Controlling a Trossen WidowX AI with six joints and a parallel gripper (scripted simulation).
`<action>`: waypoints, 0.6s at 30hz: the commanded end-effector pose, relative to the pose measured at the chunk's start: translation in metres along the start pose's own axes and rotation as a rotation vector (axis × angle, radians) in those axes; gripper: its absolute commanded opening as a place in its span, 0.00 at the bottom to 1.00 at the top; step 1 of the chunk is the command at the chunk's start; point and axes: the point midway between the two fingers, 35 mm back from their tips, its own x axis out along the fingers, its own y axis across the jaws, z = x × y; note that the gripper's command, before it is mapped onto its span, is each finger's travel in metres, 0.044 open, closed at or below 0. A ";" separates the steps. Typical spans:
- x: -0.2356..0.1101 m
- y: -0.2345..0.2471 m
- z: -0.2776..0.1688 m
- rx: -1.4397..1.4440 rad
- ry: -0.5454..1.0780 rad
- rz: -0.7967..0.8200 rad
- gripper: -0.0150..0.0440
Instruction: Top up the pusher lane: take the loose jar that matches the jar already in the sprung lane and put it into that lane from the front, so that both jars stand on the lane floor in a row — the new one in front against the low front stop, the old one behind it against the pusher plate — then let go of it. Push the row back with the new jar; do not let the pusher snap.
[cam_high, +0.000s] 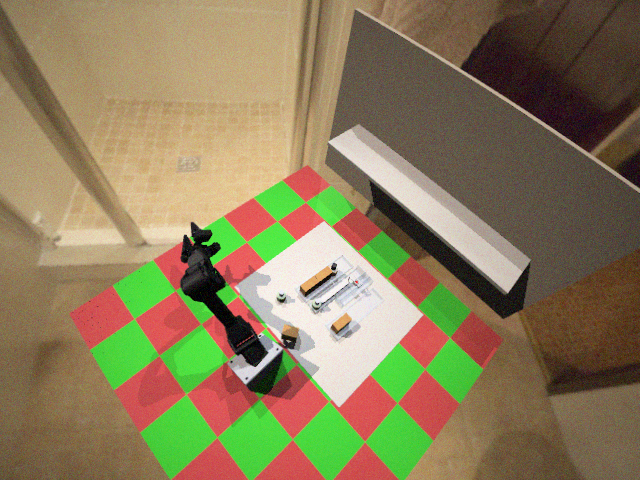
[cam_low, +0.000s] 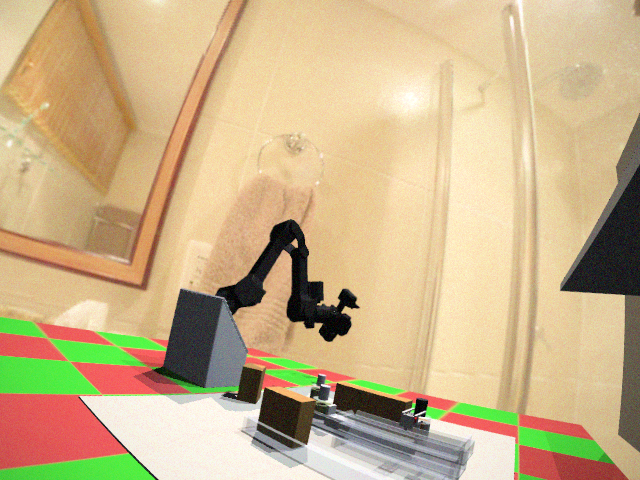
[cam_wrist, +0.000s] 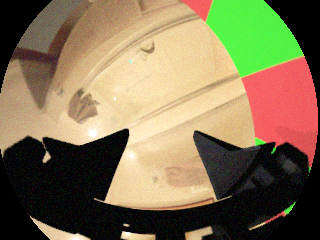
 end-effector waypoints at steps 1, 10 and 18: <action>0.000 -0.001 0.002 -0.015 -0.006 -0.008 0.98; -0.019 -0.021 0.134 -0.670 -0.288 -0.457 1.00; -0.088 -0.002 0.229 -0.949 -0.460 -0.912 1.00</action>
